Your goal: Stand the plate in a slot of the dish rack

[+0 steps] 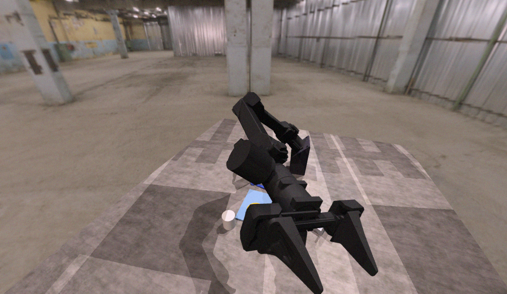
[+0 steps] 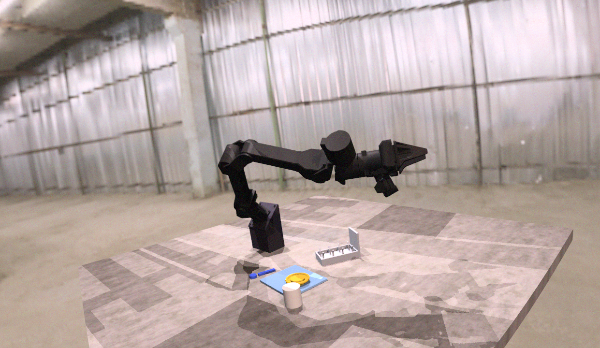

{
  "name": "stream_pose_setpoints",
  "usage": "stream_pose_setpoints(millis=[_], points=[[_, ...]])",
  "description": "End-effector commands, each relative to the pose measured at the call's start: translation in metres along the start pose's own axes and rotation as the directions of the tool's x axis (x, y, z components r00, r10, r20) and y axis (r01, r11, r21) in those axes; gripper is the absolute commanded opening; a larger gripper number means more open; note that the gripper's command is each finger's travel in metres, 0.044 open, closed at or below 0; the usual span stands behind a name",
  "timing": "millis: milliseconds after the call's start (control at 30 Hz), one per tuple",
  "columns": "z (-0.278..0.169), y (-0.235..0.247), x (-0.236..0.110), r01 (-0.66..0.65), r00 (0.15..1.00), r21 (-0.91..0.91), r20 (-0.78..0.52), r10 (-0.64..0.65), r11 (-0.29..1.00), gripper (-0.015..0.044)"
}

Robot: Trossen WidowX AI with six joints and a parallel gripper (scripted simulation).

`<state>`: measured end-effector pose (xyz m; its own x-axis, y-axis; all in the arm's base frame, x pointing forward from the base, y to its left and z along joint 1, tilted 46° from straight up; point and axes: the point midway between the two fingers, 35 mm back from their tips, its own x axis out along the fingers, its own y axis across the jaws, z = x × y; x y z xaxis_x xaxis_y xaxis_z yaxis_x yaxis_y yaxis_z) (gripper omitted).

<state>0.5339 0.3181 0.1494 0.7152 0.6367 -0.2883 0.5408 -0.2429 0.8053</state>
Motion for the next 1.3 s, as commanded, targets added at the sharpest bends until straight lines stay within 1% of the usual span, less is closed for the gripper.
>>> stream_pose_setpoints(millis=[0,333,667,967,1267], points=[[0.008,-0.004,-0.006,0.035,0.997,-0.054,0.068,-0.031,0.998,0.0400],[0.029,-0.018,-0.023,0.177,0.962,-0.194,0.242,-0.127,0.965,0.0400],[0.048,-0.031,-0.049,0.358,0.888,-0.311,0.405,-0.219,0.880,0.0400],[0.063,-0.043,-0.079,0.541,0.789,-0.384,0.539,-0.293,0.748,0.0400],[0.075,-0.052,-0.115,0.713,0.665,-0.420,0.658,-0.353,0.561,0.0400]])
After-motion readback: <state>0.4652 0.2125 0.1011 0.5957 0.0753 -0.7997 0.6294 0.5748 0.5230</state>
